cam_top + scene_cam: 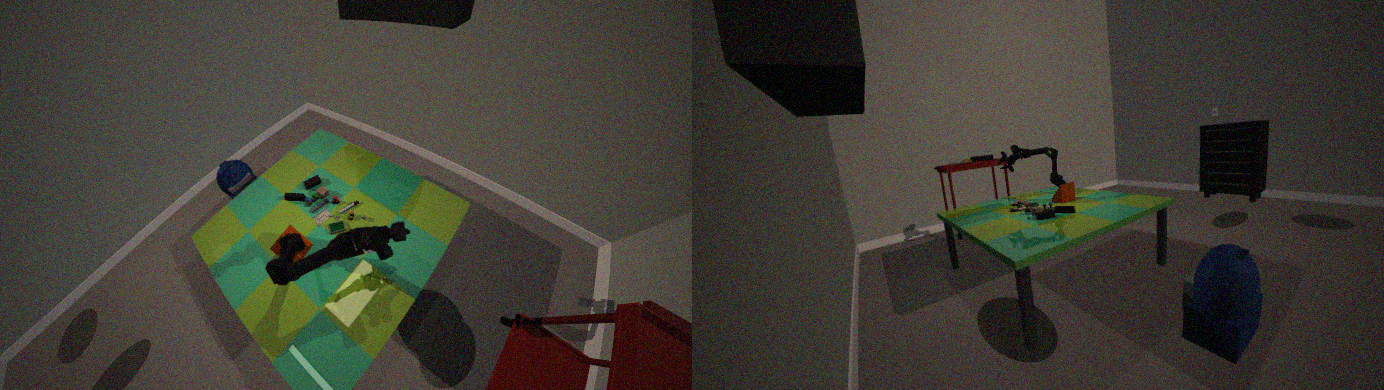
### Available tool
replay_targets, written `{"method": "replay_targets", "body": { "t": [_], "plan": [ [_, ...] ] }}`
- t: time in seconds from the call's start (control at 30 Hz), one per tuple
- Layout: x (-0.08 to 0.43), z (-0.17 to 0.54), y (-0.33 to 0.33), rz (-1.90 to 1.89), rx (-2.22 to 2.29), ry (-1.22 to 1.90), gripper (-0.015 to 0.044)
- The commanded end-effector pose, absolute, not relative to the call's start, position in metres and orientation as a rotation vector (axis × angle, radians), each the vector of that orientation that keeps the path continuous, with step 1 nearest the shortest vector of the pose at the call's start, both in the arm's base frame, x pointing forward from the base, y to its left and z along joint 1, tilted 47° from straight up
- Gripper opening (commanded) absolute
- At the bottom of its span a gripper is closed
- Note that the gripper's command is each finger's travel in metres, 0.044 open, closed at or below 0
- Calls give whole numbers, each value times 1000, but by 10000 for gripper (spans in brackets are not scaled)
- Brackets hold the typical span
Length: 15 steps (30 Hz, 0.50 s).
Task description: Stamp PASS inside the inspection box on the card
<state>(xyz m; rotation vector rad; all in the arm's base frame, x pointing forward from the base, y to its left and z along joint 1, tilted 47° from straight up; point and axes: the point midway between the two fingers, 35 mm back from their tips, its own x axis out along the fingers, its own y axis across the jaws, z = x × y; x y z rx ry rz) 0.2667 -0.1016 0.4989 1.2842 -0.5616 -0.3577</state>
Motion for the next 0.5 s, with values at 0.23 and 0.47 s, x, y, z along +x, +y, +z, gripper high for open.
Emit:
{"method": "replay_targets", "body": {
  "t": [0.23,0.47],
  "plan": [
    [376,379,-45,-511,1083,-37,223],
    [418,279,20,-531,848,322,223]
  ]
}}
